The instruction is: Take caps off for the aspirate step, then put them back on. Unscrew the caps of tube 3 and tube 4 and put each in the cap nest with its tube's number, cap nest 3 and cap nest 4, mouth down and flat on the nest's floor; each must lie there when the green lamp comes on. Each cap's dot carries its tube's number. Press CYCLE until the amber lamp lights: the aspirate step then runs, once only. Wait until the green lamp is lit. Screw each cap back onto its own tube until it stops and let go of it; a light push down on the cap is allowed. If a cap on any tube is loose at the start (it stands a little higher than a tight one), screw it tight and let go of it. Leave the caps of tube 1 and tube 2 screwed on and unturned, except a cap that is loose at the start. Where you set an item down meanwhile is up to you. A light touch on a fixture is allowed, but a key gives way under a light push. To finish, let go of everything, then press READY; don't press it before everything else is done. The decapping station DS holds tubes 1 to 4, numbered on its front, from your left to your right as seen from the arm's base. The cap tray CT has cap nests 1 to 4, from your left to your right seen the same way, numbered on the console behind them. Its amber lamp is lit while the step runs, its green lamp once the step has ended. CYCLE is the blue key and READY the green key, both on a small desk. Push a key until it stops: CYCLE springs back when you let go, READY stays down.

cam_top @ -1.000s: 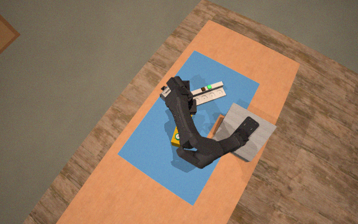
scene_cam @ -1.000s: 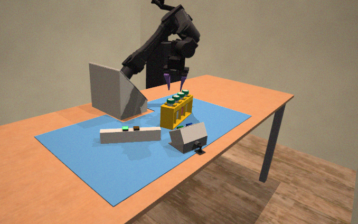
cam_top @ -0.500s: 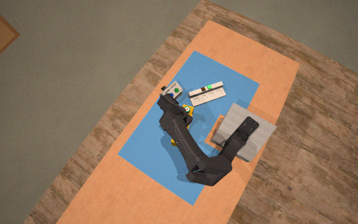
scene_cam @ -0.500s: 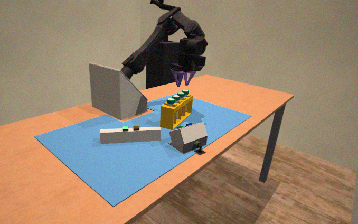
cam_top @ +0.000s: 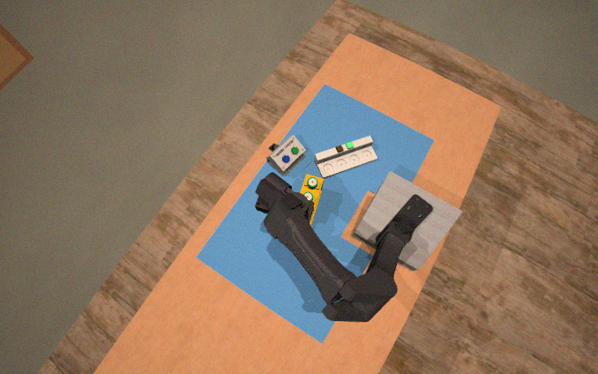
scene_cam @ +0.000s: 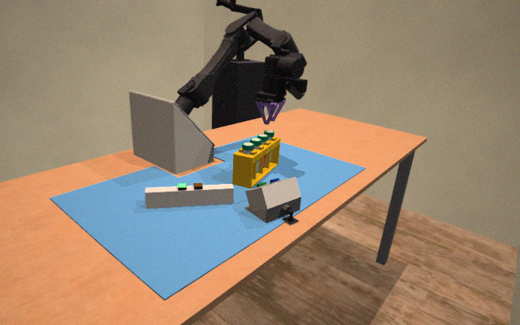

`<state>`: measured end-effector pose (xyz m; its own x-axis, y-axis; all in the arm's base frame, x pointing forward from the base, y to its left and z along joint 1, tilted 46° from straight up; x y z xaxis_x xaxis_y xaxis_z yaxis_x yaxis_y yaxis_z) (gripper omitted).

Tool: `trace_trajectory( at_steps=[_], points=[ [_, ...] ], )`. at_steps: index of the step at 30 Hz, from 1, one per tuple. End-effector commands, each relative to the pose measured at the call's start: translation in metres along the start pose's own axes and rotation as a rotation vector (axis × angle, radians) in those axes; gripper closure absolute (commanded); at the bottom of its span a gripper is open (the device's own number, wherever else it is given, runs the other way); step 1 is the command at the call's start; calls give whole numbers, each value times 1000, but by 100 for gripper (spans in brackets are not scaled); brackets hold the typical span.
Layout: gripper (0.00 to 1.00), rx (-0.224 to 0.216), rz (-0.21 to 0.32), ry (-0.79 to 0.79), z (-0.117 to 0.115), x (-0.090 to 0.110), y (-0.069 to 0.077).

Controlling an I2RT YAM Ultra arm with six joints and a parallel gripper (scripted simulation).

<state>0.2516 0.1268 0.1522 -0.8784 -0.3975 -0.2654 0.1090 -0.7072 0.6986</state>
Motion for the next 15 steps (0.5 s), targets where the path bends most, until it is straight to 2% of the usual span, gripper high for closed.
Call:
trace_trajectory(
  at_steps=[1,9,15],
  points=[
    [51,7,-15,16,-2,-3,-4],
    [51,6,-15,16,-2,-3,-28],
    [51,6,-15,16,-2,-3,-28]
  ],
)
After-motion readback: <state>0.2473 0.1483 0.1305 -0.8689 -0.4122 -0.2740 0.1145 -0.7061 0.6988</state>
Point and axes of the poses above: the point where the finger pads meet when closed, its own y axis back along the fingers, its own z axis across the jaws, x = y × z, the point moved 2 cm from there along y, back along the fingers, and after that the axes turned 8 degrees about y, right-handed, at the moved point
